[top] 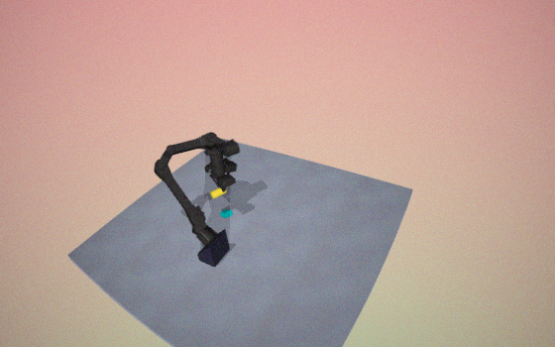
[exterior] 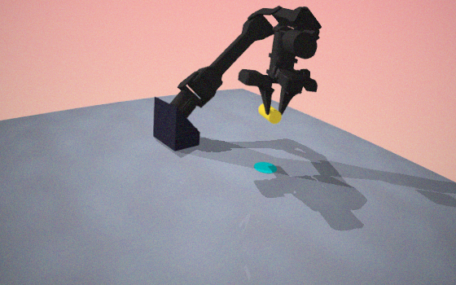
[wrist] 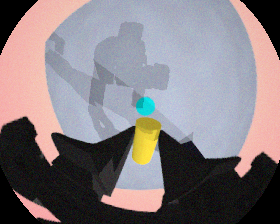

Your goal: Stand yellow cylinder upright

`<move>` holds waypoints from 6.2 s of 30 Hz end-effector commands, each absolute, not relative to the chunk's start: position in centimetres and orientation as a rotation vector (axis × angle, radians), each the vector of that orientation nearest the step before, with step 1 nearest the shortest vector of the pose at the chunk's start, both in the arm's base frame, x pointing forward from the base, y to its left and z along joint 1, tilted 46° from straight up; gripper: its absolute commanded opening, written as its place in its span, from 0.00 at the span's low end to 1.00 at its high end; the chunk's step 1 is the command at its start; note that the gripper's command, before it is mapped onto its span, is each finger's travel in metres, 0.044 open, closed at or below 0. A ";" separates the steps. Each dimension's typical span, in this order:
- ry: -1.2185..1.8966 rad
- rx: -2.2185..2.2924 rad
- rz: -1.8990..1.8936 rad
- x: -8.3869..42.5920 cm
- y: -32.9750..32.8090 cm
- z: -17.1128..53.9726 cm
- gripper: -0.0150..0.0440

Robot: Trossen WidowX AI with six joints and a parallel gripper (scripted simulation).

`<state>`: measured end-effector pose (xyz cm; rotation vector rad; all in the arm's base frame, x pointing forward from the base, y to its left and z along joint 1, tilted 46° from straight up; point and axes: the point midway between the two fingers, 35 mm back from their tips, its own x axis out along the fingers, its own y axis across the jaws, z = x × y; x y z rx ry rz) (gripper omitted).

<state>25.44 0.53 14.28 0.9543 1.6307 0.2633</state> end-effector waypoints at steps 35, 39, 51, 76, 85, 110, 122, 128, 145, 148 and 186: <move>1.632 0.729 0.092 23.5 1.7 12.6 0.43; 1.626 0.707 0.074 23.4 1.7 12.4 0.43; 1.603 0.647 0.021 23.0 1.9 11.9 0.43; 1.526 0.539 -0.085 22.6 2.0 11.2 0.43; 1.490 0.507 -0.121 22.5 2.0 11.0 0.43; 1.370 0.440 -0.213 22.5 2.0 10.7 0.43; 1.303 0.420 -0.252 22.6 2.0 10.6 0.43; 1.268 0.412 -0.269 22.6 2.0 10.7 0.43; 1.162 0.402 -0.315 22.8 2.0 10.8 0.43; 1.143 0.401 -0.322 22.8 2.0 10.8 0.43; 0.886 0.439 -0.391 23.1 2.1 11.7 0.43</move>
